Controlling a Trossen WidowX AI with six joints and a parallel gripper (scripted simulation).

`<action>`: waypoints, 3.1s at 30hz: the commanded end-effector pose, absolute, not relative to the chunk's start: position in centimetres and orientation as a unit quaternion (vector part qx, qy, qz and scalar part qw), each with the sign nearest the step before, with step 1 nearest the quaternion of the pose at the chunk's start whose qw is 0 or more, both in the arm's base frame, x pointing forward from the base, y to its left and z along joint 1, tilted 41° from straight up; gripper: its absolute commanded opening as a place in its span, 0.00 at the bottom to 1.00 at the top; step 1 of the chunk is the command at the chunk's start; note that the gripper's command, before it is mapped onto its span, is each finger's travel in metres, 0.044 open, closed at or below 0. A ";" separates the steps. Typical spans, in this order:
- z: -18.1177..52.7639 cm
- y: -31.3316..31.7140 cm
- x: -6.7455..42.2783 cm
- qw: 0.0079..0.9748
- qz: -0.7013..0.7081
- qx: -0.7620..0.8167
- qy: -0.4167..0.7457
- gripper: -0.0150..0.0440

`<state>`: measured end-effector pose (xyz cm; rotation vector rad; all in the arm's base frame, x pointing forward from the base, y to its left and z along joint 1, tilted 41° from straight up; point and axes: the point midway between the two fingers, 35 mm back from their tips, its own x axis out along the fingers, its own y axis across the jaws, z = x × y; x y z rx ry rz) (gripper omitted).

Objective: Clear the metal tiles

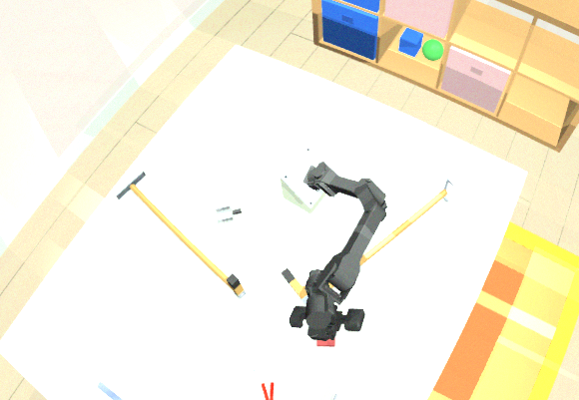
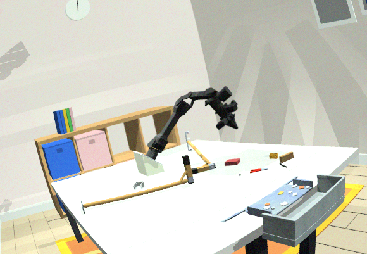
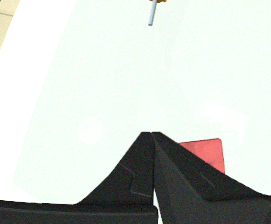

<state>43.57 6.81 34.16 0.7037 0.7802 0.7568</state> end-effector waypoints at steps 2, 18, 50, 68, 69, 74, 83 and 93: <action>32.7 5.5 43.5 0.805 0.336 0.317 0.373 0.25; 29.2 2.0 42.6 0.818 0.303 0.281 0.401 0.25; 23.3 -4.0 38.5 0.811 0.272 0.214 0.472 0.25; 21.5 -5.1 37.0 0.801 0.274 0.197 0.493 0.25; 21.3 -5.0 37.1 0.801 0.274 0.197 0.493 0.25; 20.6 -4.5 37.4 0.801 0.274 0.197 0.494 0.25; 19.3 -3.4 37.8 0.802 0.274 0.197 0.494 0.25; 17.9 -2.2 38.2 0.802 0.274 0.197 0.493 0.25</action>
